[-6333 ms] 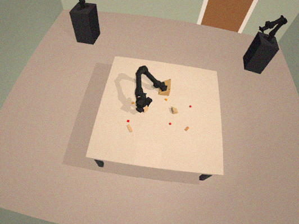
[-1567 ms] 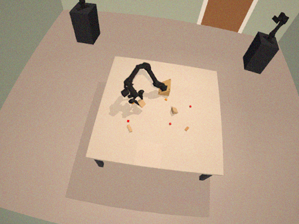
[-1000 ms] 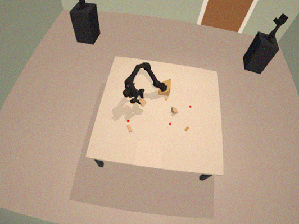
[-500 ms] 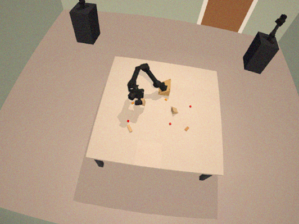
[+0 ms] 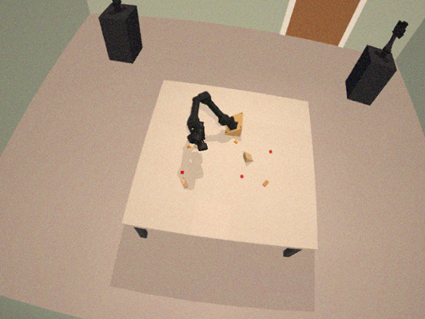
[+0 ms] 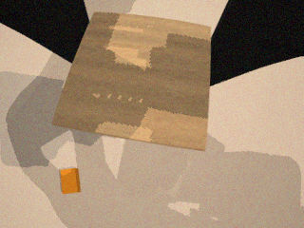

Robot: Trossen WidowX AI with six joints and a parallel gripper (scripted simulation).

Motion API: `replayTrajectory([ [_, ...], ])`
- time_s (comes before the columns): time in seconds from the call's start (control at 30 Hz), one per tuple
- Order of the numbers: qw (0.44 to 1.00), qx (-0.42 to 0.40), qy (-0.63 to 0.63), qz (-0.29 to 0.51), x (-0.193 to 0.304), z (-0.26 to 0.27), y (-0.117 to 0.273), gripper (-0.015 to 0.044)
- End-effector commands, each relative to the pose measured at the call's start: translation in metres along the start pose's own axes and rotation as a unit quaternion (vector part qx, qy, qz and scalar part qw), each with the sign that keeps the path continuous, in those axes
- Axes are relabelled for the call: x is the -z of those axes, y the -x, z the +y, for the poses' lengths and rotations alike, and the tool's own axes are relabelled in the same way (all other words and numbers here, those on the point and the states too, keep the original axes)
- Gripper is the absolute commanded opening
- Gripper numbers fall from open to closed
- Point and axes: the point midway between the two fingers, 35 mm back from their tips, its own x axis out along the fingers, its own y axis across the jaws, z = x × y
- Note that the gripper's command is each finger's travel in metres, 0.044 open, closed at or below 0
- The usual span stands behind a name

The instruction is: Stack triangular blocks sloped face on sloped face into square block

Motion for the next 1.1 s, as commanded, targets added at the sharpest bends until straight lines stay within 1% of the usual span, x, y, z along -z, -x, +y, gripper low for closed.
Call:
replayTrajectory([
  [0.0,0.999,0.007,0.024,-0.021,-0.001,0.002,0.003,0.0],
  [0.17,0.999,0.005,0.024,-0.02,0.001,0.004,0.003,0.0],
  [0.37,1.0,-0.004,0.026,-0.01,0.017,0.026,0.006,0.0],
  [1.07,0.998,-0.046,0.04,0.026,0.091,0.092,0.02,0.0],
])
